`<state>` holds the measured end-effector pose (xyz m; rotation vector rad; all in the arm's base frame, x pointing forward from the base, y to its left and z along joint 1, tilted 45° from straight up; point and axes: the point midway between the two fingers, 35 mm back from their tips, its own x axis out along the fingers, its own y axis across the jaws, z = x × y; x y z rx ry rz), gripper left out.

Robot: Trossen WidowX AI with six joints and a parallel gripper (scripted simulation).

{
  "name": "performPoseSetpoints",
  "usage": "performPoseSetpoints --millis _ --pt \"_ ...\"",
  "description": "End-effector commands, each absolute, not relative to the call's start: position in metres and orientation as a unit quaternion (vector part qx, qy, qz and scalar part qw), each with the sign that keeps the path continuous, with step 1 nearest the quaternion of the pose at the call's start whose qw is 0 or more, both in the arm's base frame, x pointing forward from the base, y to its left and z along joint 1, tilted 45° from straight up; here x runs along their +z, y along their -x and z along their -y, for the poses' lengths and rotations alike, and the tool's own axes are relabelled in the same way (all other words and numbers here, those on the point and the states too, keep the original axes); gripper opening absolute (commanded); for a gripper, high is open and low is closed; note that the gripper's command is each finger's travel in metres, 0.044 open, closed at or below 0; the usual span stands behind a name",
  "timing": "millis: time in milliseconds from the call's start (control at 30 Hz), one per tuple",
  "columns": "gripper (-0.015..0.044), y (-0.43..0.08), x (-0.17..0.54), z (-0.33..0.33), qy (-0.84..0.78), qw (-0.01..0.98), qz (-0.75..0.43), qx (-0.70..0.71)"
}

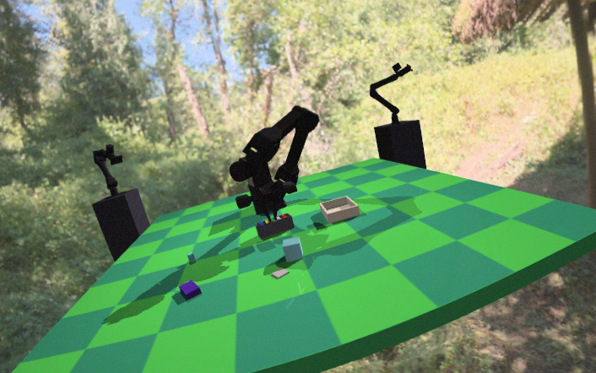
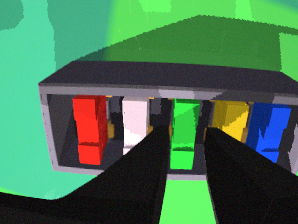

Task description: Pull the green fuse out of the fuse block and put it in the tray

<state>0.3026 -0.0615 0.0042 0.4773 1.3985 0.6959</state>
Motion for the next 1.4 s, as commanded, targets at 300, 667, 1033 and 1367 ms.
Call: performPoseSetpoints --millis 300,667,1033,1367 --pt "0.0037 -0.3025 0.0015 0.0586 -0.213 0.684 -0.624 0.311" --pt "0.0000 -0.3025 0.0020 0.0592 -0.213 0.684 -0.624 0.311" --pt "0.0000 -0.3026 0.0058 0.0630 -0.214 0.684 -0.624 0.311" --pt "0.0000 -0.3026 0.0092 0.0665 -0.214 0.684 -0.624 0.310"
